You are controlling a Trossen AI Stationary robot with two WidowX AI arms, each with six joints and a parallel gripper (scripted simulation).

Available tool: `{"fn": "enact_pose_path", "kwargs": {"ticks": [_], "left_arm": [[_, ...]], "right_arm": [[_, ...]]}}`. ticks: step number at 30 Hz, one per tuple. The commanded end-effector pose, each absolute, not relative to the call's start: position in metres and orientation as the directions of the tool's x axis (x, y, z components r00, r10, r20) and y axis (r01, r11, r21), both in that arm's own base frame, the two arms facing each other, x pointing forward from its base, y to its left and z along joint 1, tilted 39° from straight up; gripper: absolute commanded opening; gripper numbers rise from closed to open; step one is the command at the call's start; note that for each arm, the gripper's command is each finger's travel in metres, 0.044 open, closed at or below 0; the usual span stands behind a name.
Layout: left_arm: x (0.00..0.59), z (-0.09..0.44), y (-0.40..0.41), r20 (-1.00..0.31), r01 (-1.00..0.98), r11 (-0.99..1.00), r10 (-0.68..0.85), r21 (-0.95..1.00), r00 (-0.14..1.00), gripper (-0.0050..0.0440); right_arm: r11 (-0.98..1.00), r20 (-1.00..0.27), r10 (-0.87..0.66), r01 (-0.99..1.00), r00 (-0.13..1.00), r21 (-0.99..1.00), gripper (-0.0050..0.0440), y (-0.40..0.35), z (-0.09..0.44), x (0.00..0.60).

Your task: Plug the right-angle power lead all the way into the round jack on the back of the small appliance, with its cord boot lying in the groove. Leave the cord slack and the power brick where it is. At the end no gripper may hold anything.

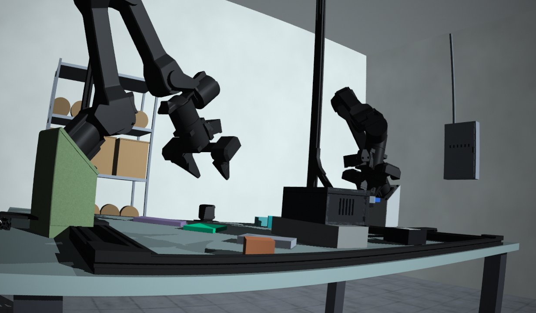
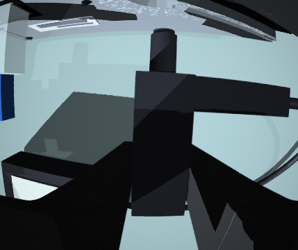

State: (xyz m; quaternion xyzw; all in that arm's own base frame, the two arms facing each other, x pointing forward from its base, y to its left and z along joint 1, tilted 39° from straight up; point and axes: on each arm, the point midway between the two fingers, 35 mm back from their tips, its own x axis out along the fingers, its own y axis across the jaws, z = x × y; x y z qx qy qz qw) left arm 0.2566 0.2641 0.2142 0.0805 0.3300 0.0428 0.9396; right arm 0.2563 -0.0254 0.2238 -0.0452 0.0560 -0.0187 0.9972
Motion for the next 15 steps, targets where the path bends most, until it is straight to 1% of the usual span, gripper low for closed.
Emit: {"fn": "enact_pose_path", "kwargs": {"ticks": [1,5,15], "left_arm": [[0.2566,0.2146,0.2606,-0.610,-0.045,0.977,0.165,0.207,0.775,0.0000],[0.2569,0.2141,0.2602,-0.608,-0.056,0.973,0.184,0.223,0.773,0.0000],[0.2577,0.2134,0.2574,-0.575,-0.136,0.936,0.310,0.326,0.757,0.0000]], "right_arm": [[0.995,-0.110,-0.042,0.032,0.993,-0.092,0.0400,-0.0254,0.2237,0.2563],[0.995,-0.110,-0.042,0.032,0.993,-0.092,0.0400,-0.0254,0.2237,0.2563],[0.995,-0.110,-0.042,0.032,0.993,-0.092,0.0400,-0.0254,0.2237,0.2563]]}}
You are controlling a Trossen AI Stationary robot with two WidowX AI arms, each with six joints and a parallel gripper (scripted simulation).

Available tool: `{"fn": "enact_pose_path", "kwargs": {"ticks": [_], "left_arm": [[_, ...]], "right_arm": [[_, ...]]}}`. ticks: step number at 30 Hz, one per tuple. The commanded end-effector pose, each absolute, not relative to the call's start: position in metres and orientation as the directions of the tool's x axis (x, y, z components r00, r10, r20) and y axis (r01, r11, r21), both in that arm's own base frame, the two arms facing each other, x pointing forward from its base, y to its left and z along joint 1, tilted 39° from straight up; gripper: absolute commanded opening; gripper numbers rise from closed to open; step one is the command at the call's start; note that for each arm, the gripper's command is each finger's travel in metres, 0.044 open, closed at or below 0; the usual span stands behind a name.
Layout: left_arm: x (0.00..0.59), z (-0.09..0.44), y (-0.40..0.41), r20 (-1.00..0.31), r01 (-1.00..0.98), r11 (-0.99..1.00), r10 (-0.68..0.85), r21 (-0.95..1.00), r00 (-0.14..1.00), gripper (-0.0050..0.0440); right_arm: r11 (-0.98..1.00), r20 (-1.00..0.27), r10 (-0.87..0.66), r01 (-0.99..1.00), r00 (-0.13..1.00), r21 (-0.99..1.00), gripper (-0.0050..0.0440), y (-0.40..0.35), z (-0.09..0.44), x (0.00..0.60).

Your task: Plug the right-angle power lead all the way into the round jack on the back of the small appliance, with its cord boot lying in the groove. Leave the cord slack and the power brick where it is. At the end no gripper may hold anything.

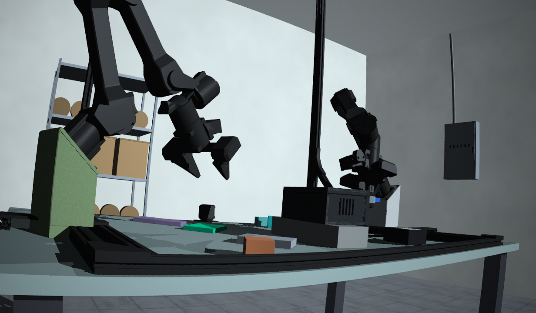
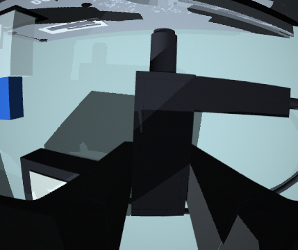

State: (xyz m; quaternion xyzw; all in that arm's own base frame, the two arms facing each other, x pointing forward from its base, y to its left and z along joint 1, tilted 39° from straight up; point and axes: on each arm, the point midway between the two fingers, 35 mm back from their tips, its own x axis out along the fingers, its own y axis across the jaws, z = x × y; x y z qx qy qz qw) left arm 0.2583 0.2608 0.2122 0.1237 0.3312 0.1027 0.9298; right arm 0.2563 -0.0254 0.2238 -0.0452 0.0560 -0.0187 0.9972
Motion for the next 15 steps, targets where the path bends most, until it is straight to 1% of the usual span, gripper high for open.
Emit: {"fn": "enact_pose_path", "kwargs": {"ticks": [1,15], "left_arm": [[0.2577,0.2135,0.2571,-0.570,-0.145,0.931,0.323,0.336,0.756,0.0000],[0.2566,0.2161,0.2541,-0.513,-0.227,0.884,0.429,0.410,0.743,0.0000]], "right_arm": [[0.995,-0.110,-0.042,0.032,0.993,-0.092,0.0400,-0.0254,0.2237,0.2563],[0.995,-0.110,-0.042,0.032,0.993,-0.092,0.0400,-0.0254,0.2237,0.2563]]}}
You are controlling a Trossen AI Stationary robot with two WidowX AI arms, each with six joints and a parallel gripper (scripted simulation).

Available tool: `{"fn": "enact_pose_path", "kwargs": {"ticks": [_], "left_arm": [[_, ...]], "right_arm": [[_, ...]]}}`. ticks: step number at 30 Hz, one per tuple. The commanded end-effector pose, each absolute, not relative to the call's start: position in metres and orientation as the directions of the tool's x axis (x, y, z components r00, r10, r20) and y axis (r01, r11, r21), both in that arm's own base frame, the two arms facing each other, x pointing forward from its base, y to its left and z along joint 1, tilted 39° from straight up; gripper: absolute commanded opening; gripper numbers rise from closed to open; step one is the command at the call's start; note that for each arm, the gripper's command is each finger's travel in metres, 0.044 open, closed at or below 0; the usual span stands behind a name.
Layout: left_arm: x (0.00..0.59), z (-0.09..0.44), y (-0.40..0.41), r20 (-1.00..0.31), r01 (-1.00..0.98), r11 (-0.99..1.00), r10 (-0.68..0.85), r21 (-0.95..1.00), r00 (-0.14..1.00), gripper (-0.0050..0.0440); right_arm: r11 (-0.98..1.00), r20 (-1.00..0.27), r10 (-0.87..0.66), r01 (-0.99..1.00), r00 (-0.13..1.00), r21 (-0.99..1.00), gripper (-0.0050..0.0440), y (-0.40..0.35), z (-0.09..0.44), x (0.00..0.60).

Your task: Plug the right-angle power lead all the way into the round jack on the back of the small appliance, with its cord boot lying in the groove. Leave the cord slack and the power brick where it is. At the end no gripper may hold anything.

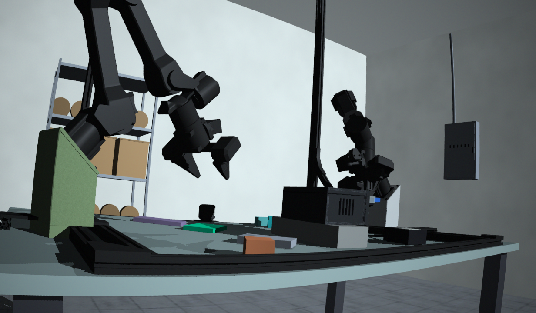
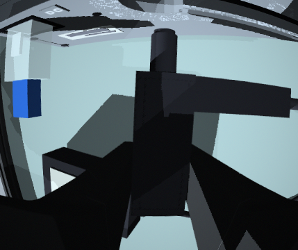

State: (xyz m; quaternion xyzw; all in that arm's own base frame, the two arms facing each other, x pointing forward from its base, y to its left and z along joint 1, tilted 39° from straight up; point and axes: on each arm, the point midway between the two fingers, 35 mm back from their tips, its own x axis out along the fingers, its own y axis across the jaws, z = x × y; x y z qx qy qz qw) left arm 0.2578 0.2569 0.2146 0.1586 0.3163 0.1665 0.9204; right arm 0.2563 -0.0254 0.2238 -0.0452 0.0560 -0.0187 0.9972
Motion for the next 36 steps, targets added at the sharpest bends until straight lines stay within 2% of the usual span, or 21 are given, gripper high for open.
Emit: {"fn": "enact_pose_path", "kwargs": {"ticks": [1,36], "left_arm": [[0.2564,0.2163,0.2539,-0.509,-0.232,0.880,0.435,0.414,0.743,0.0000],[0.2537,0.2202,0.2500,-0.451,-0.307,0.832,0.518,0.462,0.727,0.0000]], "right_arm": [[0.995,-0.110,-0.042,0.032,0.993,-0.092,0.0400,-0.0254,0.2237,0.2563],[0.995,-0.110,-0.042,0.032,0.993,-0.092,0.0400,-0.0254,0.2237,0.2563]]}}
